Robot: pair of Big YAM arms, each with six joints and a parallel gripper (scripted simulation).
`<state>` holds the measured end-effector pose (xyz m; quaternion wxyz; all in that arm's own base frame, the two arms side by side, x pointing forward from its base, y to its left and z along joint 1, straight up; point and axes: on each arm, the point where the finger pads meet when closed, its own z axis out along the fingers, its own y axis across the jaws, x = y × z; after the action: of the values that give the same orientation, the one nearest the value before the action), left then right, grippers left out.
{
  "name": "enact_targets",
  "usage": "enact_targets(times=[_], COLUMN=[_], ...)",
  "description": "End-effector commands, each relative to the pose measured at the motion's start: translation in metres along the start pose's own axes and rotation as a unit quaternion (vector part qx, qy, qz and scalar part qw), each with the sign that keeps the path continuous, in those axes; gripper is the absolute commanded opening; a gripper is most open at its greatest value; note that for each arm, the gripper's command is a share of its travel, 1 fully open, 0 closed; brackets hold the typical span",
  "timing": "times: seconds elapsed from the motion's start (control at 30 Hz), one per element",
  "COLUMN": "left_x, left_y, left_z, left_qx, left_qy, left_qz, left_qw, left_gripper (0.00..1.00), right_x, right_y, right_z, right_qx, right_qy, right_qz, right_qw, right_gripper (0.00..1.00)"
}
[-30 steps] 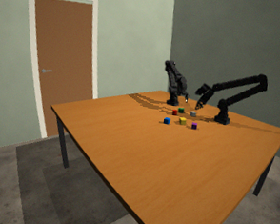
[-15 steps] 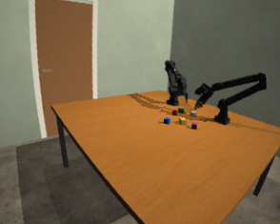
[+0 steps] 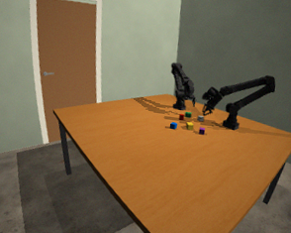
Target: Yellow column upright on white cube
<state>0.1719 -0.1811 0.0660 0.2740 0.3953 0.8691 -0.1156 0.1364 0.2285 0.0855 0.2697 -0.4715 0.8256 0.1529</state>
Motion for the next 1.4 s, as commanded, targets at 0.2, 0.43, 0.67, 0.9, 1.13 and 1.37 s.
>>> enact_targets(times=[0.2,0.43,0.67,0.9,1.13,1.37], left_x=[-0.035,-0.032,-0.031,-0.032,-0.032,-0.042], left_y=[0.109,0.183,0.214,0.222,0.222,0.21], left_z=[-0.009,-0.008,-0.008,-0.006,-0.006,0.003], left_qx=[-0.095,-0.163,-0.192,-0.198,-0.198,-0.184], left_qy=[-0.031,-0.03,-0.029,-0.026,-0.026,-0.026], left_qz=[-0.143,-0.246,-0.283,-0.281,-0.281,-0.272], left_qw=[0.985,0.955,0.939,0.939,0.939,0.944], left_gripper=[1.0,1.0,1.0,1.0,1.0,1.0], right_x=[-0.002,-0.002,-0.002,-0.002,-0.002,-0.002], right_y=[0.0,0.0,0.0,0.0,0.0,0.0], right_z=[-0.002,-0.002,-0.002,-0.002,-0.002,-0.002], right_qx=[0.0,0.0,0.0,0.0,0.0,0.0], right_qy=[-0.001,-0.001,-0.001,-0.001,-0.001,-0.001], right_qz=[0.002,0.002,0.002,0.002,0.002,0.002], right_qw=[1.0,1.0,1.0,1.0,1.0,1.0], right_gripper=[1.0,1.0,1.0,1.0,1.0,1.0])
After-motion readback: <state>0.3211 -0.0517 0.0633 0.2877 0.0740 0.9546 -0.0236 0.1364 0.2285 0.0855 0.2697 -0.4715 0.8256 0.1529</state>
